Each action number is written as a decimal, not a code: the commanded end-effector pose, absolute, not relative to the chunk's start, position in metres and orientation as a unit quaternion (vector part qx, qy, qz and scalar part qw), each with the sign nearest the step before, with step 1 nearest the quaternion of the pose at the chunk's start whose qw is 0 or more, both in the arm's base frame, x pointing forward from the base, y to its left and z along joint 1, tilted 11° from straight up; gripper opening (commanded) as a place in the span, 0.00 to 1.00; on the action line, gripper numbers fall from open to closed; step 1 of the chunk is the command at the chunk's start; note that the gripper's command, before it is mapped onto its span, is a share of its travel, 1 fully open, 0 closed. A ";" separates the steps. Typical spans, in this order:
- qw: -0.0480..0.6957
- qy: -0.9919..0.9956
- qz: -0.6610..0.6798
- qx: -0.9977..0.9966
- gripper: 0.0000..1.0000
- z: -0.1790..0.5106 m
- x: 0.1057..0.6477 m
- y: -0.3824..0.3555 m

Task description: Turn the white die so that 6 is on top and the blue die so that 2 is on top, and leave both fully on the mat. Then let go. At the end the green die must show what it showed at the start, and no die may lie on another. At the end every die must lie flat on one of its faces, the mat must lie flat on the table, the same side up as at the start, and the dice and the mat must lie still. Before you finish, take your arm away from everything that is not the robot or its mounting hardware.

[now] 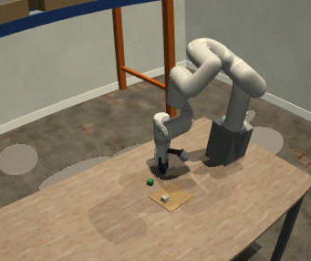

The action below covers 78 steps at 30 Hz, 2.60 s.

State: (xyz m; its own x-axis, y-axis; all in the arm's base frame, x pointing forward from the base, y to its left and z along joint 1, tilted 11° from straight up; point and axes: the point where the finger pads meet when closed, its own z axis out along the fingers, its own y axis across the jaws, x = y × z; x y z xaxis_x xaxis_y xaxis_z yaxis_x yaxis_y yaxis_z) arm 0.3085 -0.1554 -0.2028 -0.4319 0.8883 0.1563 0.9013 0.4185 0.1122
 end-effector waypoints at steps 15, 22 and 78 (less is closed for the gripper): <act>0.035 -0.841 -0.090 -0.532 0.21 -0.202 0.310 -0.156; 0.035 -0.841 -0.090 -0.532 0.21 -0.202 0.310 -0.156; 0.040 -0.807 -0.086 -0.583 0.21 -0.096 0.330 -0.144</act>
